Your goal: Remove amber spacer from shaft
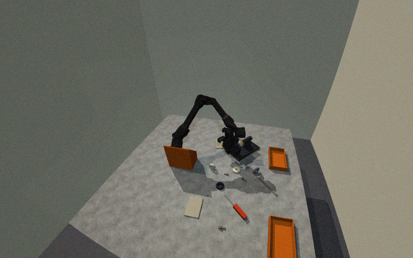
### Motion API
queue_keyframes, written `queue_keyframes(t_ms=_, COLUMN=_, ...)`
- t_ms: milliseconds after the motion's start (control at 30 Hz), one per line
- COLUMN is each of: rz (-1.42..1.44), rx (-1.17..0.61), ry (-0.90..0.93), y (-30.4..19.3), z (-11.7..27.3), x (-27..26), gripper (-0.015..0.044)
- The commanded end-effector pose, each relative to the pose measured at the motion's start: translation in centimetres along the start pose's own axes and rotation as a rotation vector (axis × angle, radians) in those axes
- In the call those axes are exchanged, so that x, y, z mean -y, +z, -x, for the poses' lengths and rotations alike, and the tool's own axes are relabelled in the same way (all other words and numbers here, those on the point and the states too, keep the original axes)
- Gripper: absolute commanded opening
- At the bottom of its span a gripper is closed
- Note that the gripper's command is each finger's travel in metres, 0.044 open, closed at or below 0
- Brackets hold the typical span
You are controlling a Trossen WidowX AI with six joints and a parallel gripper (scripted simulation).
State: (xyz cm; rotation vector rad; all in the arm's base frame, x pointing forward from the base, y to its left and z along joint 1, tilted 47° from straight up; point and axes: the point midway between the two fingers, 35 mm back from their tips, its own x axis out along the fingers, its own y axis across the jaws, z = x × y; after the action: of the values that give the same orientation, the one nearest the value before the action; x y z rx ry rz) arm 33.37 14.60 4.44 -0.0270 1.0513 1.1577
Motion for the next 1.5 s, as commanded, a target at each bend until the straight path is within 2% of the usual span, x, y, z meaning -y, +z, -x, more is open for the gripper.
queue_keyframes(t_ms=0, rz=0.005, rx=-0.001, ry=0.001, y=-0.08, z=0.02, x=-0.04, gripper=0.0)
queue_keyframes(t_ms=1467, rz=0.004, rx=-0.001, ry=0.001, y=-0.47, z=0.01, x=-0.03, gripper=0.0)
